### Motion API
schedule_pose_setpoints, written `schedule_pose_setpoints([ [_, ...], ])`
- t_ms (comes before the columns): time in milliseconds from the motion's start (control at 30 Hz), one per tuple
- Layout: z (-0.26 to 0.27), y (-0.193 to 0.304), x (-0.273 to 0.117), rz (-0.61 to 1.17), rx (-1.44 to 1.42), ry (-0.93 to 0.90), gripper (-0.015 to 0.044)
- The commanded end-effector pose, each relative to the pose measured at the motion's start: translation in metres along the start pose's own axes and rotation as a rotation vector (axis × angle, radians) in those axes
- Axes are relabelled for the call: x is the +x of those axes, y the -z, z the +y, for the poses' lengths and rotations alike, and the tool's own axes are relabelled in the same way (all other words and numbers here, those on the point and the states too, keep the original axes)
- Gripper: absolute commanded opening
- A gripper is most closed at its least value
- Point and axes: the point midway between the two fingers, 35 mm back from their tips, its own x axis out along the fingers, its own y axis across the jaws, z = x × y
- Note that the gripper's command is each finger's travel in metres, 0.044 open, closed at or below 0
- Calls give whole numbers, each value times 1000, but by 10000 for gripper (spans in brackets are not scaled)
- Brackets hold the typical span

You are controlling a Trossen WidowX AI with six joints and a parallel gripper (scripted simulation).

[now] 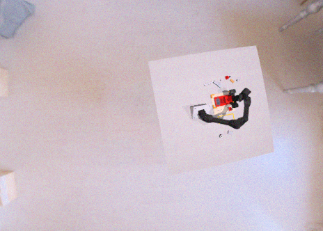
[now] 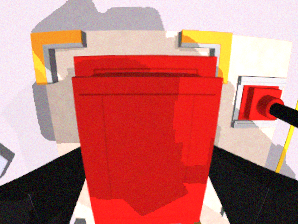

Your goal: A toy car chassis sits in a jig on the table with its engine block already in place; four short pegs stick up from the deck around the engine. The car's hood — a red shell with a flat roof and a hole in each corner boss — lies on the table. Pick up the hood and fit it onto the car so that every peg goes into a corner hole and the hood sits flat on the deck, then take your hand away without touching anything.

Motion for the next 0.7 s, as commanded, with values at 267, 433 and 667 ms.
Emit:
schedule_pose_setpoints([
  [267,0,1,3,-5,-9,4,0],
  [433,1,2,3,-5,-9,4,0],
  [667,-1,3,3,-5,-9,4,0],
])
